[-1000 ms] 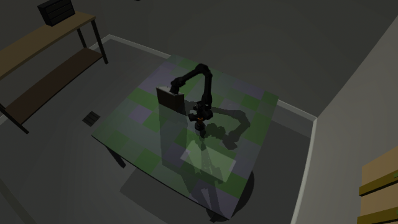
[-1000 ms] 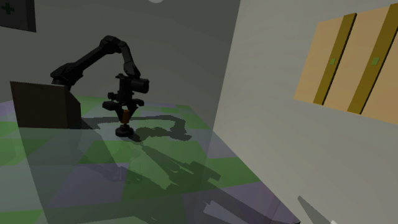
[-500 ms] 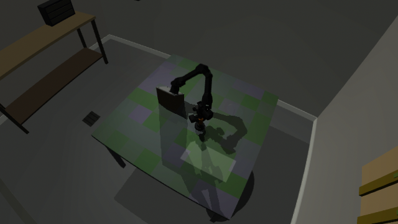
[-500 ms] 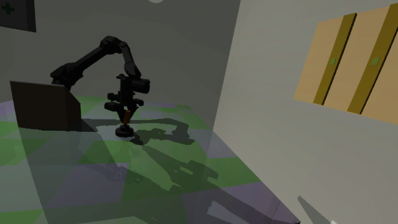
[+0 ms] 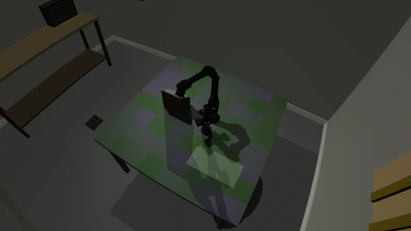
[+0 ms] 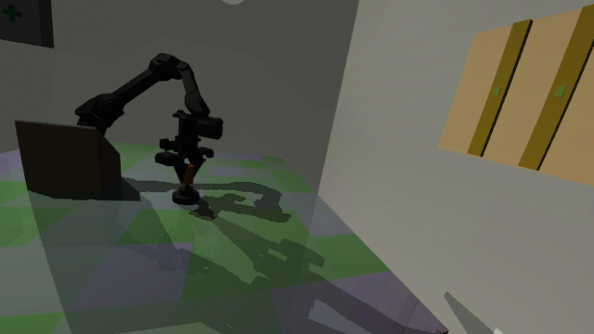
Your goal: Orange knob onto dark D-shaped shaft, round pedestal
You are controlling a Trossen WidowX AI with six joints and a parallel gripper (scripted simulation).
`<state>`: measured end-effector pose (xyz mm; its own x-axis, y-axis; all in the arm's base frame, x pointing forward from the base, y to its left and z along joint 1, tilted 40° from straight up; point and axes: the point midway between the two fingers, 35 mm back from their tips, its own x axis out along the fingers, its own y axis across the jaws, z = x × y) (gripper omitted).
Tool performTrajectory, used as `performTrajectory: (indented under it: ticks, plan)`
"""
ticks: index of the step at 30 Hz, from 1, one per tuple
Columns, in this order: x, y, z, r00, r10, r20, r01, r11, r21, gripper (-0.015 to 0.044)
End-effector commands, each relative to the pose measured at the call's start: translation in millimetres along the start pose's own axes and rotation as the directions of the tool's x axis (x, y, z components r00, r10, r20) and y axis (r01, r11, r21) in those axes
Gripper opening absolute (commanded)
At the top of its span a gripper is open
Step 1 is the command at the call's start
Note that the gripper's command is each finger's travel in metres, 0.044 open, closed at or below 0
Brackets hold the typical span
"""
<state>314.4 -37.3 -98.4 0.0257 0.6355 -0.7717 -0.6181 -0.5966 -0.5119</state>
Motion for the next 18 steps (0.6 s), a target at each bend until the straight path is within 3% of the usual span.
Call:
performTrajectory:
  ticks: [1,18]
  plan:
    - [-0.3,0.9,2.6,1.0,-0.002,0.0,0.002,1.0,-0.004,0.0]
    - [3.2,0.1,0.7,1.0,-0.002,0.0,0.002,1.0,-0.004,0.0]
